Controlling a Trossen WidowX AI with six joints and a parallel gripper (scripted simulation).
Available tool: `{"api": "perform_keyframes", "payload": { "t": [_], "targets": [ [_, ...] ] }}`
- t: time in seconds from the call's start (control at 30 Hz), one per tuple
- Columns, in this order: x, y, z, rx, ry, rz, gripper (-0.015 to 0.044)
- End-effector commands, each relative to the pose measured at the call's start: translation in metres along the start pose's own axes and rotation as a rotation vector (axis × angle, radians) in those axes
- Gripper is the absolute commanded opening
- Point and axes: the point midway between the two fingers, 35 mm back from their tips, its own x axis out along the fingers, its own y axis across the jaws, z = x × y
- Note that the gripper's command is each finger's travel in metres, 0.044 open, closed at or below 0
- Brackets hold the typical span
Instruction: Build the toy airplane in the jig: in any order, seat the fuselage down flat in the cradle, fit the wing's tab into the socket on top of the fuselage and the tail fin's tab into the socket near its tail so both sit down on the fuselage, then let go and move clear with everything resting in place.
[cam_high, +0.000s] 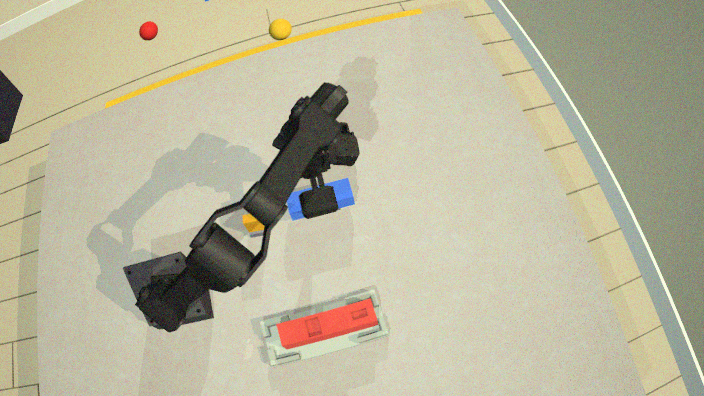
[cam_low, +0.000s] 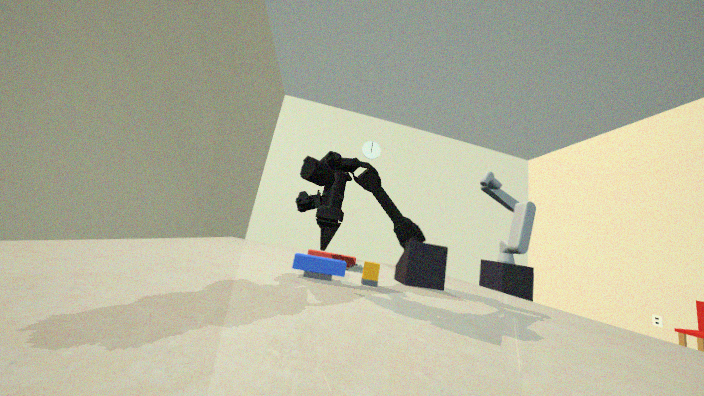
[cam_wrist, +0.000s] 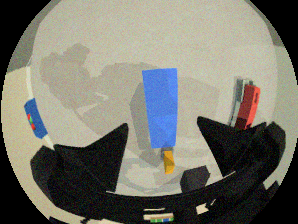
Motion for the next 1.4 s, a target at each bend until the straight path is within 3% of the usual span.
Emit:
{"api": "perform_keyframes", "payload": {
  "t": [0.0, 0.97, 1.27, 1.37],
  "targets": [
    [0.007, -0.001, -0.001, -0.007, 0.004, -0.008, 0.0440],
    [0.049, -0.002, -0.002, -0.007, 0.004, -0.009, 0.0440],
    [0.049, -0.002, -0.002, -0.007, 0.004, -0.009, 0.0204],
    [0.049, -0.002, -0.002, -0.007, 0.004, -0.009, 0.0184]
  ]
}}
